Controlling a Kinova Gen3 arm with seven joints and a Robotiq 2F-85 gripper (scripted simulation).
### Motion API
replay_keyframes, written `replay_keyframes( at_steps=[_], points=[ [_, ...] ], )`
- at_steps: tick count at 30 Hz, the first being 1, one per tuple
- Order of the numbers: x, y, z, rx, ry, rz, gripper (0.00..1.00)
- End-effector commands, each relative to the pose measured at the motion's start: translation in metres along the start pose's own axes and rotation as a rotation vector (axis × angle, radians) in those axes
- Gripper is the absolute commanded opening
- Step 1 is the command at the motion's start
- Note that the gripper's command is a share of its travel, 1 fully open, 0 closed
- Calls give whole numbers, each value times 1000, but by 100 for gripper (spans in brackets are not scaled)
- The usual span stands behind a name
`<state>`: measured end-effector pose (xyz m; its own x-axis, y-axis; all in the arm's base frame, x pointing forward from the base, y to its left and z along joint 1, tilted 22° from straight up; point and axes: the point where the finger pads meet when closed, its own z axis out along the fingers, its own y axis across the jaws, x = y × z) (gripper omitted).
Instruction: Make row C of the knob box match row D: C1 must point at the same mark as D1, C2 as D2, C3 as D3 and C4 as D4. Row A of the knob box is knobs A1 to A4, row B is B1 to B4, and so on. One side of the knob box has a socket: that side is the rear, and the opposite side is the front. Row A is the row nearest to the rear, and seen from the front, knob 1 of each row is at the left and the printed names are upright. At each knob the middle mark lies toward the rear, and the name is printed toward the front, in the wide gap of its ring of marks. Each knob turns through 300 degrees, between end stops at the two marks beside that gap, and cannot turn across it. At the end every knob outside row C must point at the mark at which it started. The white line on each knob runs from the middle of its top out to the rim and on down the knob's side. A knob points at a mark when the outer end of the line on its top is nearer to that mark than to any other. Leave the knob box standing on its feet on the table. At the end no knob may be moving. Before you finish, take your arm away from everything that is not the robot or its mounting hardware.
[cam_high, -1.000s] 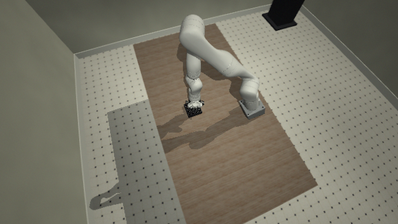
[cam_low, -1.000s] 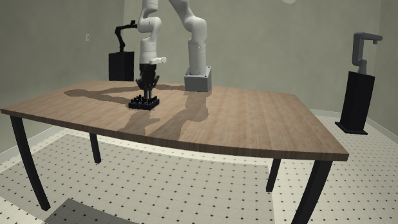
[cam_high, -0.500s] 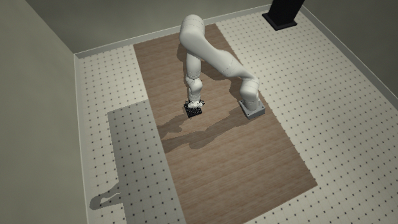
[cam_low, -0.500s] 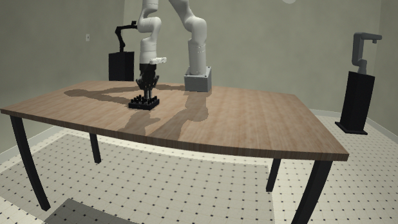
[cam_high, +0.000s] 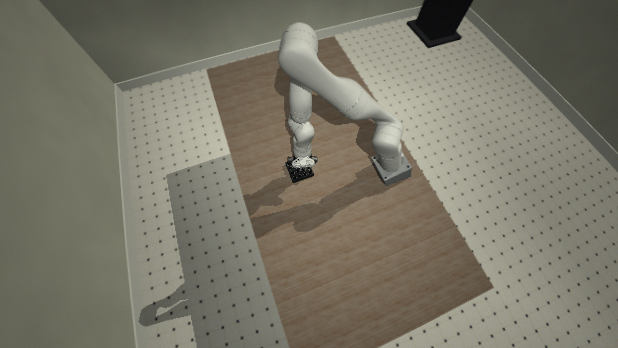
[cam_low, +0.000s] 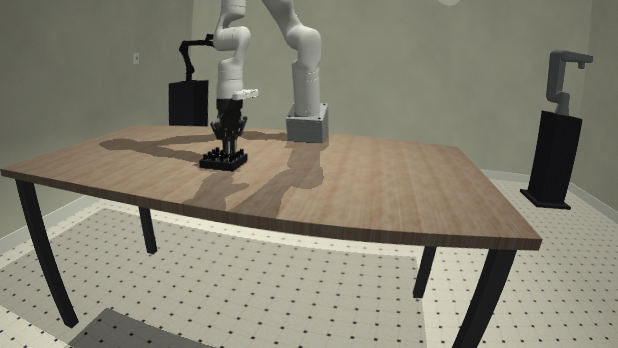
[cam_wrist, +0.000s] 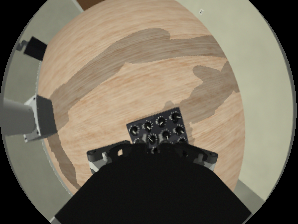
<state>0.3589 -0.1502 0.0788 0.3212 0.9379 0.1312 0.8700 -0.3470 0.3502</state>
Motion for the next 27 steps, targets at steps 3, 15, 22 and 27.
replay_keyframes(
  at_steps=[3, 15, 22, 27],
  points=[
    [-1, 2, 0, -7, 1, -9, 19],
    [-1, 2, 0, -7, 1, -9, 19],
    [-1, 2, -1, -7, 1, -9, 19],
    [-1, 2, -3, -6, 1, -9, 19]
  ],
)
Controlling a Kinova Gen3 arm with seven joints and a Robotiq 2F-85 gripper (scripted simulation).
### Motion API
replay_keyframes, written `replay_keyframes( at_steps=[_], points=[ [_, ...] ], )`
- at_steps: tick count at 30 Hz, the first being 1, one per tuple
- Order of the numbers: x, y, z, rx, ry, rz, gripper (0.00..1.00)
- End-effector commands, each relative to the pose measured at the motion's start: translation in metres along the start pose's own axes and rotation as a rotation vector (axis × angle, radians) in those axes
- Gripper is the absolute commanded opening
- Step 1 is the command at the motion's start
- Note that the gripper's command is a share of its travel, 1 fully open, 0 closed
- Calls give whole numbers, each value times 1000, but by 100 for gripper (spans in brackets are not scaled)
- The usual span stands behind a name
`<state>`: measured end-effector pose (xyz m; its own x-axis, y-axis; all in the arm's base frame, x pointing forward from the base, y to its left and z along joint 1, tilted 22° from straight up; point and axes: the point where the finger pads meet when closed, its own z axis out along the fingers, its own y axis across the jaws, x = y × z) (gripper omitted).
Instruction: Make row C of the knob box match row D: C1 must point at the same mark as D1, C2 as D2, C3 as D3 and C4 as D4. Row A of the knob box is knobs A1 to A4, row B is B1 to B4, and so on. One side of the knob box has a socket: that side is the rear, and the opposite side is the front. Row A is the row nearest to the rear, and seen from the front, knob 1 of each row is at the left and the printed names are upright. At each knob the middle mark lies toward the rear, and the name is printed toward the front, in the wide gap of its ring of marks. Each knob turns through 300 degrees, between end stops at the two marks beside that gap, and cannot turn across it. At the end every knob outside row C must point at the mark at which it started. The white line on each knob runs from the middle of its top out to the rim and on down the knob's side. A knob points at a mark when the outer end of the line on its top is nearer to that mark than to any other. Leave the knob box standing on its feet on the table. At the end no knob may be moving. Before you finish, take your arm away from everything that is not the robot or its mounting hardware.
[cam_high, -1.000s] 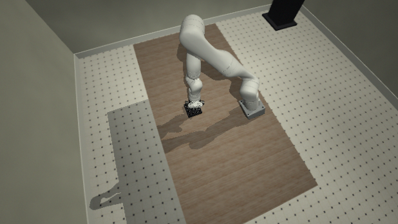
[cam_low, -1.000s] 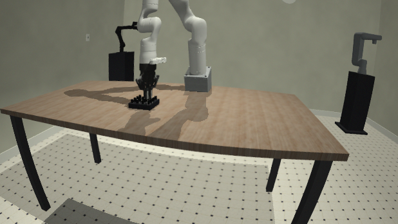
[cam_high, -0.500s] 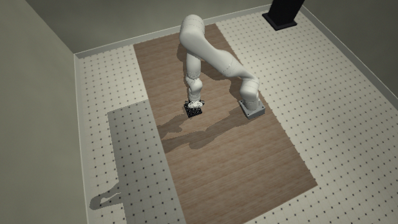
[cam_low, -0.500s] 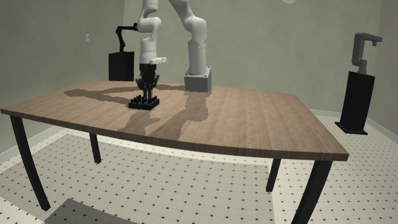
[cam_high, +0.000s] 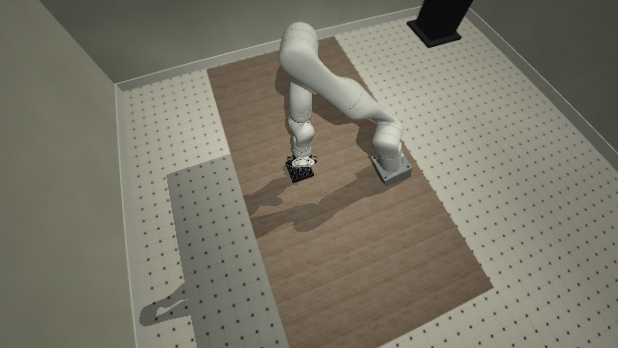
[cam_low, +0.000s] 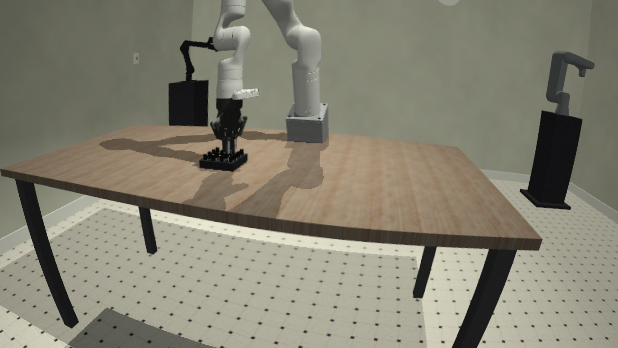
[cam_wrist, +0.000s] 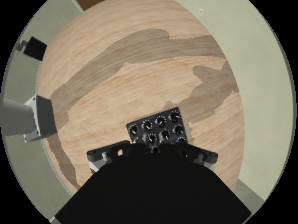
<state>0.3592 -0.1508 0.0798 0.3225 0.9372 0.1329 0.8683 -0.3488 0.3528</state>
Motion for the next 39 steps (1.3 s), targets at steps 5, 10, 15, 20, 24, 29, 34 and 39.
replay_keyframes(
  at_steps=[5, 10, 15, 20, 24, 29, 34, 39],
  points=[
    [0, 1, -7, -3, 0, -11, 19],
    [0, 1, -12, -3, 0, -11, 19],
    [0, 1, -20, -2, 0, -11, 19],
    [0, 0, -27, -1, 0, -11, 19],
    [0, 0, -30, -1, 0, -11, 19],
    [0, 0, -35, -1, 0, -11, 19],
    [0, 0, -37, -1, 0, -10, 19],
    [0, 0, -37, -1, 0, -10, 19]
  ],
)
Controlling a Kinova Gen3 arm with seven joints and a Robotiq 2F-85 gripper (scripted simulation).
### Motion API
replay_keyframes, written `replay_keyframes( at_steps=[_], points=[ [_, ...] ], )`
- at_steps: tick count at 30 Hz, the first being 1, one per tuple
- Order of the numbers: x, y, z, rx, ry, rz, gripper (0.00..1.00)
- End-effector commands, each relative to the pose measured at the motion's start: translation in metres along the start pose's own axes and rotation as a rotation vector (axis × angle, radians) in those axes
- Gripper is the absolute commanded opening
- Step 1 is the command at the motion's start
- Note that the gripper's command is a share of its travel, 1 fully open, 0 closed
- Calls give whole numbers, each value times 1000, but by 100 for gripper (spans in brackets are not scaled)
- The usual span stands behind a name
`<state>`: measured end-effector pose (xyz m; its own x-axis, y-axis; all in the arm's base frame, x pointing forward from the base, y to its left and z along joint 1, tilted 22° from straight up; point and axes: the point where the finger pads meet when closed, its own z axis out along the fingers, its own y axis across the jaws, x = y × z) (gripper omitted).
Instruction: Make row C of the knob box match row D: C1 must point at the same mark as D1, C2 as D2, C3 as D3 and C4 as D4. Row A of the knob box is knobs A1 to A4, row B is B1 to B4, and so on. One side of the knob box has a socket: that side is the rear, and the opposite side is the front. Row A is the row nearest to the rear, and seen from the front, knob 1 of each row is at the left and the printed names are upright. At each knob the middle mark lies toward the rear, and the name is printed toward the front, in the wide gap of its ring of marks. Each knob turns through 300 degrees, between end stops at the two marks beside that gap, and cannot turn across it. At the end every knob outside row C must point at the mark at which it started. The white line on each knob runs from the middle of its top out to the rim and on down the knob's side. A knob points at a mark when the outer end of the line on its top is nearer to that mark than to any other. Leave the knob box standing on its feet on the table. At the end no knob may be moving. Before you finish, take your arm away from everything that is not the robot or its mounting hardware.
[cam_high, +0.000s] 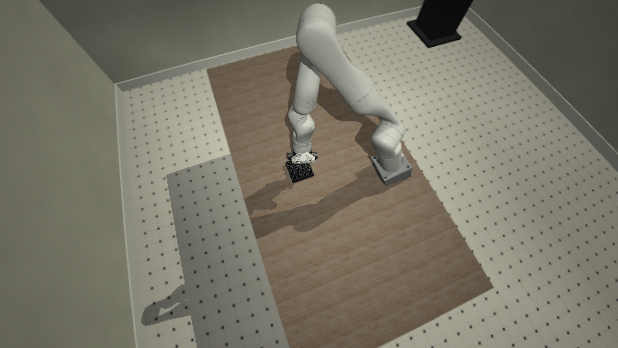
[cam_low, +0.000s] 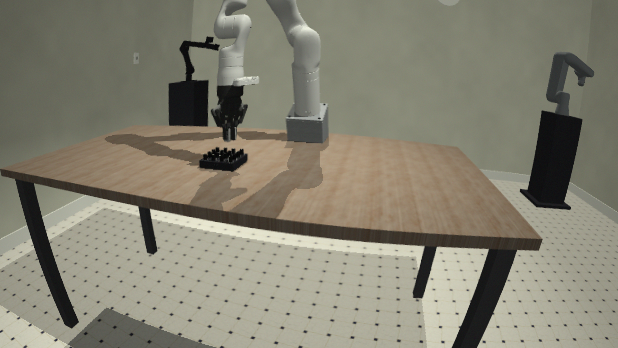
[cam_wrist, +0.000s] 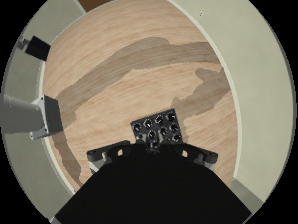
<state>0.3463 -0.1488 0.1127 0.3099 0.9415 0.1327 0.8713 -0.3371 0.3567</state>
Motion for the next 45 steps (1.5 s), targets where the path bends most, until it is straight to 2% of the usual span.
replay_keyframes(
  at_steps=[1, 9, 10, 35, 45],
  points=[
    [-2, 0, -2, 2, -5, 2, 19],
    [-2, 0, -2, 2, -5, 2, 19],
    [-2, 0, -2, 2, -5, 2, 100],
    [-2, 0, -10, 2, -5, 2, 100],
    [-2, 0, -24, 3, -5, 2, 100]
  ],
)
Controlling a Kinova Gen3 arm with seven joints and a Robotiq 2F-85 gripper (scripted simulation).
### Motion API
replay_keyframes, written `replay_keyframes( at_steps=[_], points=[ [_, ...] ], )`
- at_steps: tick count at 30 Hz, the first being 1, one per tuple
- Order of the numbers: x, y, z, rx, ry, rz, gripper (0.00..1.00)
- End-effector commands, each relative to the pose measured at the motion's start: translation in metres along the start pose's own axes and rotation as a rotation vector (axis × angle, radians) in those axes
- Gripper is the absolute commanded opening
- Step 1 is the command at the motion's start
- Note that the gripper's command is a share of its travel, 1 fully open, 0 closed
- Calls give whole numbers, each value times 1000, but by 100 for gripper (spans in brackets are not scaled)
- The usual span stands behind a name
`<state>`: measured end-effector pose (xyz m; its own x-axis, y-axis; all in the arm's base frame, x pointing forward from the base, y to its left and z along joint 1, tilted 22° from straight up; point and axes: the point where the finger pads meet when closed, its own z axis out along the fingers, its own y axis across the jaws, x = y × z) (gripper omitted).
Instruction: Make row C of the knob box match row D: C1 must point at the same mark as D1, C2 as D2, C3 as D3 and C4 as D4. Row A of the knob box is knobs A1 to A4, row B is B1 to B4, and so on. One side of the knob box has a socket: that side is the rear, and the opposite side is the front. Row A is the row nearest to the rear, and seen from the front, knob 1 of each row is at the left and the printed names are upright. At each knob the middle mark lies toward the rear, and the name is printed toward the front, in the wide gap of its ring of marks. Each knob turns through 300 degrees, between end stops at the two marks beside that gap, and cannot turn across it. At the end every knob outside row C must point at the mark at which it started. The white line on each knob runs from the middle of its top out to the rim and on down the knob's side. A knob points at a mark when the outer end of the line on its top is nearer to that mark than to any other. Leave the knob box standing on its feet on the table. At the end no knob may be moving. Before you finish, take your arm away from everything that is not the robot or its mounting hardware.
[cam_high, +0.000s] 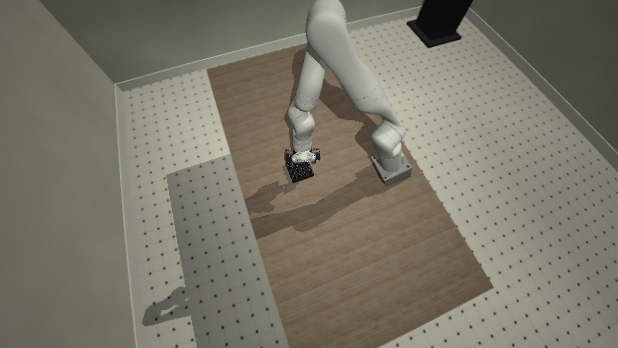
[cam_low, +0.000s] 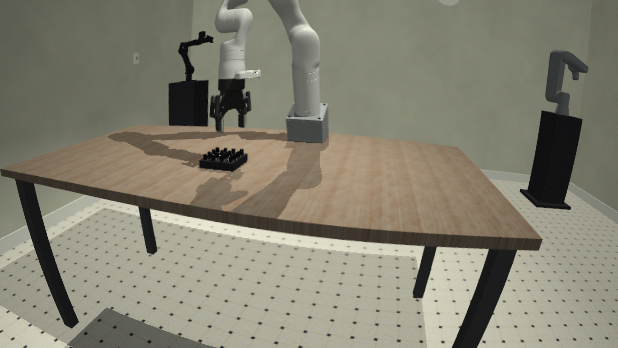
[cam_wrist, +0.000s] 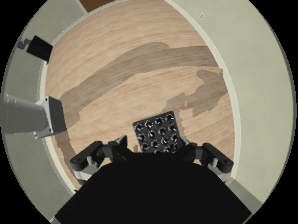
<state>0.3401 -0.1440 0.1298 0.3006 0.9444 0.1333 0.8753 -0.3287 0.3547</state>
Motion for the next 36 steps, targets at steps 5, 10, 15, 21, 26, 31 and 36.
replay_keyframes(
  at_steps=[5, 10, 15, 21, 26, 31, 36],
  points=[
    [-7, 0, -16, 0, -9, 11, 100],
    [-7, 0, -22, 0, -10, 12, 100],
    [-7, 0, -33, 1, -10, 12, 100],
    [-7, 0, -46, 1, -10, 12, 100],
    [-7, 0, -53, 2, -11, 12, 100],
    [-7, 0, -63, 2, -11, 12, 100],
    [-7, -1, -72, 2, -11, 12, 100]
  ],
)
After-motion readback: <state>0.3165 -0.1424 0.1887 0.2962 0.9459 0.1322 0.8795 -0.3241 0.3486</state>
